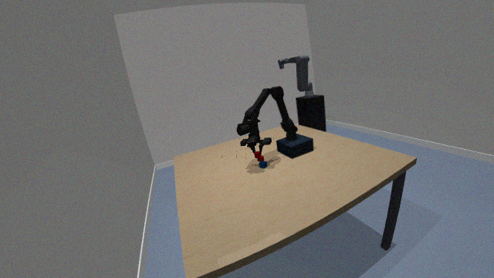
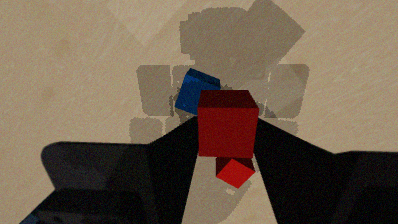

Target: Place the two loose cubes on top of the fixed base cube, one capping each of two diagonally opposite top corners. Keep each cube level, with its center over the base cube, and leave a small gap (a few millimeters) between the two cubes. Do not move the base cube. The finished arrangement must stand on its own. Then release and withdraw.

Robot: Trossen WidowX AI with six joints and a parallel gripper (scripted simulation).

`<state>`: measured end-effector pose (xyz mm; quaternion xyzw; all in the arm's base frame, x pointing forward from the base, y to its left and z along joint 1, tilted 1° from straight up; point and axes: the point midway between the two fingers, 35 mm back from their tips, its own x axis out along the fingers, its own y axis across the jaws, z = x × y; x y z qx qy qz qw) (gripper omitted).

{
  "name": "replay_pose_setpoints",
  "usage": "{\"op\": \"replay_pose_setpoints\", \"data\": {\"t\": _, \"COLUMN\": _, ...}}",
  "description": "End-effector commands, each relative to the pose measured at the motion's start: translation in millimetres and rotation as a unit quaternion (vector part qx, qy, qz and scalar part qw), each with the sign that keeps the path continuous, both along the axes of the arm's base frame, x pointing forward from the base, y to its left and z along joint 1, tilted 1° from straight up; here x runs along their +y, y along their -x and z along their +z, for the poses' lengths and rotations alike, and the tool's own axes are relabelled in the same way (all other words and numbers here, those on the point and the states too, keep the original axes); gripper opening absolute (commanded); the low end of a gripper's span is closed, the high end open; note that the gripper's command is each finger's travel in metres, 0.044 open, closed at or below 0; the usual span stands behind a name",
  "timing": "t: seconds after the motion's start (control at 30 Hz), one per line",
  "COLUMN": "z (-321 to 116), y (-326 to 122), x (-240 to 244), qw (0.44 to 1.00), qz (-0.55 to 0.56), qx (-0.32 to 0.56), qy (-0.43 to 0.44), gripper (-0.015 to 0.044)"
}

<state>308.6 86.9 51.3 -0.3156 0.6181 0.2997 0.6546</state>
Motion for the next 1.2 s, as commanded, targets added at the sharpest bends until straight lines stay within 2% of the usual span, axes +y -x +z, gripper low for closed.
{"op": "replay_pose_setpoints", "data": {"t": 0.0, "z": -4, "y": 5, "x": 10, "qw": 0.997, "qz": 0.071, "qx": 0.002, "qy": 0.006, "gripper": 0.0105}}
{"op": "replay_pose_setpoints", "data": {"t": 0.27, "z": -8, "y": 15, "x": 31, "qw": 0.977, "qz": 0.212, "qx": 0.002, "qy": 0.012, "gripper": 0.0105}}
{"op": "replay_pose_setpoints", "data": {"t": 0.7, "z": -9, "y": 15, "x": 32, "qw": 0.976, "qz": 0.215, "qx": 0.002, "qy": 0.012, "gripper": 0.0105}}
{"op": "replay_pose_setpoints", "data": {"t": 1.17, "z": -35, "y": 14, "x": 30, "qw": 0.975, "qz": 0.222, "qx": 0.002, "qy": 0.013, "gripper": 0.0105}}
